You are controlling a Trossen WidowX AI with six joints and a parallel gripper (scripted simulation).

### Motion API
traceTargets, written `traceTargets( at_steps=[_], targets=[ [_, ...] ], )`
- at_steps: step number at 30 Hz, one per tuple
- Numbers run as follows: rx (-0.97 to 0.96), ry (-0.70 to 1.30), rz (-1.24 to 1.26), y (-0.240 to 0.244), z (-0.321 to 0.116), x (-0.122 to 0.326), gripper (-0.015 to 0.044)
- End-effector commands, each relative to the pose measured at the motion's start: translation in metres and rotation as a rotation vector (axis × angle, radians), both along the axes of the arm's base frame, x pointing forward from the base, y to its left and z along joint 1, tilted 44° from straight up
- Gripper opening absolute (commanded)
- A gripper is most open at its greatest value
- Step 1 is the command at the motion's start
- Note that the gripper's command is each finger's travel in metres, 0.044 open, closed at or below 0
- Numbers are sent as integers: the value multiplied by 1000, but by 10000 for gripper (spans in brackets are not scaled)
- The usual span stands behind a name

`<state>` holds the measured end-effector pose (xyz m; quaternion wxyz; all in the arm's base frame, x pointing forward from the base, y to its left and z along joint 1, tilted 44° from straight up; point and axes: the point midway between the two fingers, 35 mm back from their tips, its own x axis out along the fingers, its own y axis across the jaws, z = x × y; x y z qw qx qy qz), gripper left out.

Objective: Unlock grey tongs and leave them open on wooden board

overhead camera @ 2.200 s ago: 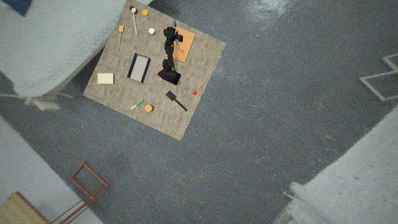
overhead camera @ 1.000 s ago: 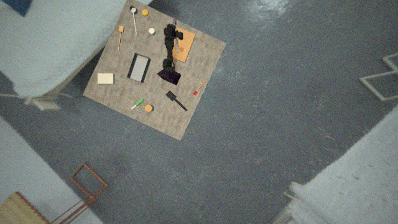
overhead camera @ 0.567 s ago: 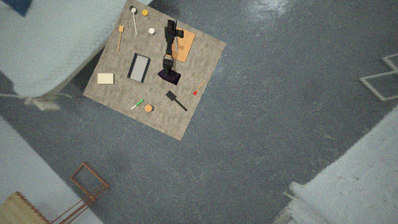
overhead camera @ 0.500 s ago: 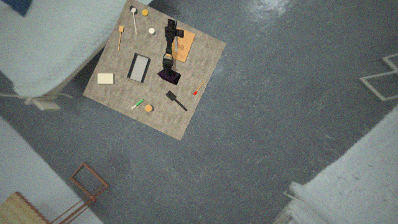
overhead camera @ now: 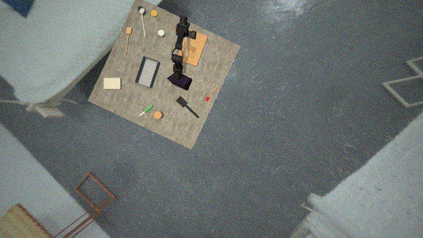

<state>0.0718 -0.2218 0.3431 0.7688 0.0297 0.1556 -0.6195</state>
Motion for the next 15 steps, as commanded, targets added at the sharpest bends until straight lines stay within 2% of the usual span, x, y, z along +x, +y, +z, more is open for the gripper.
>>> traceTargets(
  at_steps=[1,15],
  targets=[
    [65,-4,-9,-2,3,-1,-150],
    [316,4,-62,-8,-7,-6,-150]
  ],
)
